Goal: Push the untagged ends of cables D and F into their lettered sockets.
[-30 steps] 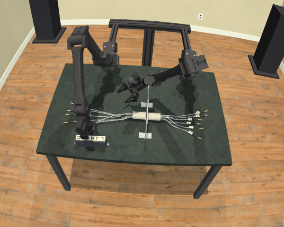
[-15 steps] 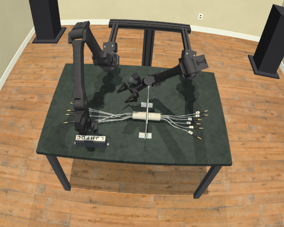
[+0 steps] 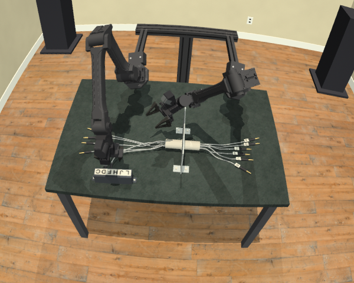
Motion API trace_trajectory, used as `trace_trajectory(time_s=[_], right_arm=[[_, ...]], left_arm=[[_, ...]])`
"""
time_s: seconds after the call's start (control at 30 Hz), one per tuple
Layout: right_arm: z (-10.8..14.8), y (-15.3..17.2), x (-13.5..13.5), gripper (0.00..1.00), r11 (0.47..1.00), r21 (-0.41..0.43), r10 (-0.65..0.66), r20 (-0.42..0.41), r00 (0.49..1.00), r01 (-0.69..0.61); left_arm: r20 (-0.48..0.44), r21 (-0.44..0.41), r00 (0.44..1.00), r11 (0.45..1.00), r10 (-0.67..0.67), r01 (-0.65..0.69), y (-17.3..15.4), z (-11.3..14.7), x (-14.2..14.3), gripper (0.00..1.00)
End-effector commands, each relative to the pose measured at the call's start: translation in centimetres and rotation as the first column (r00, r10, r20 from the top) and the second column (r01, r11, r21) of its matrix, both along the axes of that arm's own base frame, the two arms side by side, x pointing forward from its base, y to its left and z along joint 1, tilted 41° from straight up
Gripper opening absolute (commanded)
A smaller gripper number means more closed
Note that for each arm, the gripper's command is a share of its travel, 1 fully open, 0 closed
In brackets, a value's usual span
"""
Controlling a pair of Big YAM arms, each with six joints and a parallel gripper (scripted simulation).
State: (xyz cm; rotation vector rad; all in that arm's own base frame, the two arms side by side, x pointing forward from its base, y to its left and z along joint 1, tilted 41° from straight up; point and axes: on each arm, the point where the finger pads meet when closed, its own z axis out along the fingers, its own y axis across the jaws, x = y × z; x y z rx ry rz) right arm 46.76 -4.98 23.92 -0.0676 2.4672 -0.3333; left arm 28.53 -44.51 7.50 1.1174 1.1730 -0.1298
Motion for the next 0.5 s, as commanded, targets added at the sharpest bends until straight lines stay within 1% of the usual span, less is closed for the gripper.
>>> trace_trajectory(time_s=[0.0, 0.03, 0.1, 0.2, 0.3, 0.33, 0.4, 0.43, 0.47], right_arm=[[1.6, 0.0, -0.2, 1.00, 1.000, 0.013, -0.013, 0.076, 0.997, 0.012], [1.9, 0.4, -0.2, 1.00, 1.000, 0.016, -0.009, 0.102, 0.995, 0.007], [2.8, 1.2, -0.6, 1.00, 1.000, 0.023, -0.003, 0.192, 0.981, -0.001], [4.5, 2.0, -1.6, 1.00, 1.000, 0.030, 0.000, 0.345, 0.939, -0.011], [5.8, 2.7, -2.4, 1.00, 0.999, 0.032, 0.004, 0.457, 0.889, -0.021], [6.1, 2.9, -2.7, 1.00, 0.999, 0.033, 0.005, 0.487, 0.873, -0.024], [6.1, 2.9, -2.7, 1.00, 0.999, 0.033, 0.005, 0.487, 0.873, -0.024], [5.6, 3.1, -2.6, 1.00, 0.999, 0.032, 0.006, 0.497, 0.868, -0.026], [5.9, 3.2, -2.8, 1.00, 0.999, 0.032, 0.007, 0.520, 0.854, -0.028]], left_arm=[[0.003, 0.009, 1.000, 1.000, -0.010, 0.010, -0.3, -0.3, -0.4, 1.00], [0.003, 0.009, 1.000, 1.000, -0.010, 0.010, -0.3, -0.3, -0.4, 1.00], [0.003, 0.009, 1.000, 1.000, -0.010, 0.010, -0.3, -0.3, -0.4, 1.00], [0.003, 0.009, 1.000, 1.000, -0.010, 0.010, -0.3, -0.3, -0.4, 1.00], [0.003, 0.009, 1.000, 1.000, -0.010, 0.010, -0.3, -0.3, -0.4, 1.00], [0.003, 0.009, 1.000, 1.000, -0.010, 0.010, -0.3, -0.3, -0.4, 1.00], [0.003, 0.009, 1.000, 1.000, -0.010, 0.010, -0.3, -0.3, -0.4, 1.00], [0.003, 0.009, 1.000, 1.000, -0.010, 0.010, -0.3, -0.3, -0.4, 1.00], [0.003, 0.009, 1.000, 1.000, -0.010, 0.010, -0.3, -0.3, -0.4, 1.00]])
